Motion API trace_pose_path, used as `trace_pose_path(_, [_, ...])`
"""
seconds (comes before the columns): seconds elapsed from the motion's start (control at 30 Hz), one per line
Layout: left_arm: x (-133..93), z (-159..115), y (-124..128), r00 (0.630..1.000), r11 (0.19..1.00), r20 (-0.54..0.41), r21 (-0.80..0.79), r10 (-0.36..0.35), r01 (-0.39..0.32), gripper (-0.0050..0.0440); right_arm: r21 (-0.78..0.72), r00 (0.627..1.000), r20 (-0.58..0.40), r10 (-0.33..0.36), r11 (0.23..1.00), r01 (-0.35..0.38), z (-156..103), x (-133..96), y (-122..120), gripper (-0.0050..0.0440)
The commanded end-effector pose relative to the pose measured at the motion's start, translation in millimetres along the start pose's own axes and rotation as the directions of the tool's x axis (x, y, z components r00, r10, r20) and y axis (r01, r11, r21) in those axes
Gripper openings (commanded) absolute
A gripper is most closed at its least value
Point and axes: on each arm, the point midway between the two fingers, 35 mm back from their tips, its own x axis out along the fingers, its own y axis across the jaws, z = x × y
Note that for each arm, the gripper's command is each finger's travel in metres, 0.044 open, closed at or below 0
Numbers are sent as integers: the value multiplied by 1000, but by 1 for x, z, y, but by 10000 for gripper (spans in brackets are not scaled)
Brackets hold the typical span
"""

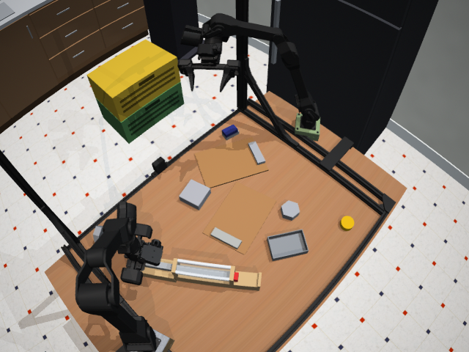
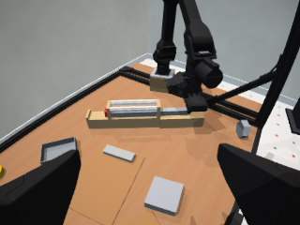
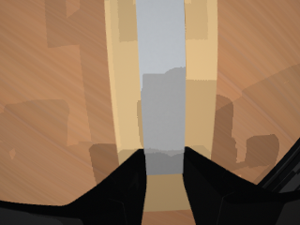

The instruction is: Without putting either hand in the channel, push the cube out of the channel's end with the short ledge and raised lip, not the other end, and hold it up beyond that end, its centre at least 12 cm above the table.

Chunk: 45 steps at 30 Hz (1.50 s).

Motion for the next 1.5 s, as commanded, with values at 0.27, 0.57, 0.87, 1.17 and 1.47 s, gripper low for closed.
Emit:
trace_pose_path(0.27, [0,0,0,1000,1000,3,0,2,-2,400,4,1000,3,-2,1000,2,19,1,-2,40])
trace_pose_path(0.57, [0,0,0,1000,1000,3,0,2,-2,400,4,1000,3,-2,1000,2,29,1,-2,40])
trace_pose_path(0.87, [0,0,0,1000,1000,3,0,2,-2,400,4,1000,3,-2,1000,2,43,1,-2,40])
trace_pose_path(1.17, [0,0,0,1000,1000,3,0,2,-2,400,1,1000,0,-1,1000,1,41,0,-1,160])
trace_pose_path(1.47, [0,0,0,1000,1000,3,0,2,-2,400,1,1000,0,-1,1000,1,41,0,-1,200])
